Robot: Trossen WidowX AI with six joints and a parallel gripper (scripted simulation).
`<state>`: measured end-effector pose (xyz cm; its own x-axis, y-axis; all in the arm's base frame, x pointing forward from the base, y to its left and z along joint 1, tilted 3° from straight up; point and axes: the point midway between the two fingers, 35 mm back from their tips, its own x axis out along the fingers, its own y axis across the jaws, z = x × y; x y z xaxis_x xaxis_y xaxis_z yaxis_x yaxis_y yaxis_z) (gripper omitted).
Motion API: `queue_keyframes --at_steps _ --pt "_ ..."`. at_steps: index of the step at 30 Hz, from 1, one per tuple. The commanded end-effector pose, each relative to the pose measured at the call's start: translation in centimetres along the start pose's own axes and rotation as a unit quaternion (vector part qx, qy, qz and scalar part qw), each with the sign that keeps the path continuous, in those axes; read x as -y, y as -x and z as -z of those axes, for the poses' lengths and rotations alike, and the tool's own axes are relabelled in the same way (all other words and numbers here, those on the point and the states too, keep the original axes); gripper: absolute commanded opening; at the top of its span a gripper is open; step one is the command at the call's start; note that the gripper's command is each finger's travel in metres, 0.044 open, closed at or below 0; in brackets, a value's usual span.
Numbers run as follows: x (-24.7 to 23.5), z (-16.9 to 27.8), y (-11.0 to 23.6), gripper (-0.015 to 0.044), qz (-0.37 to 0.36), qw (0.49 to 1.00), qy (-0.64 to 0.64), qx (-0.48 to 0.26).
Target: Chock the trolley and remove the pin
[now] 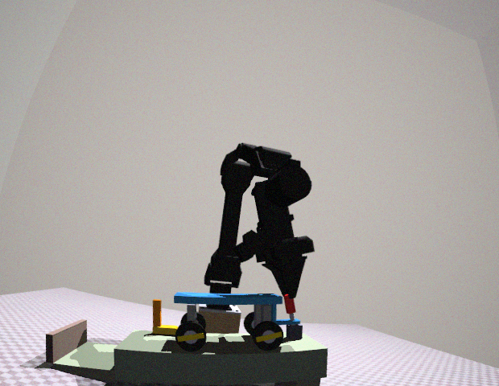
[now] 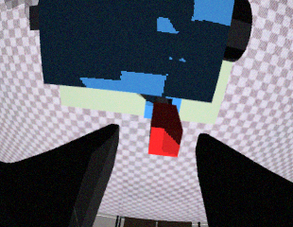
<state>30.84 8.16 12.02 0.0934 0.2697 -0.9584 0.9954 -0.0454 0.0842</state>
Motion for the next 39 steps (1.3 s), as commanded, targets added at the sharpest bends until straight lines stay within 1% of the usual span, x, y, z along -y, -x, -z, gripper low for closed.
queue_keyframes --at_steps 1,21,27,32,39 --pt "0.1 0.0 -0.9 0.0190 0.007 1.000 -0.004 0.000" --pt "0.3 -0.1 -3.3 0.0190 0.007 1.000 -0.004 0.000" --pt "0.3 -0.1 -3.5 0.0190 0.007 1.000 -0.004 0.000" --pt "0.2 0.0 -3.1 0.0059 0.003 1.000 0.000 -0.001" --pt "0.2 0.0 -3.1 0.0012 0.003 1.000 0.000 -0.001"
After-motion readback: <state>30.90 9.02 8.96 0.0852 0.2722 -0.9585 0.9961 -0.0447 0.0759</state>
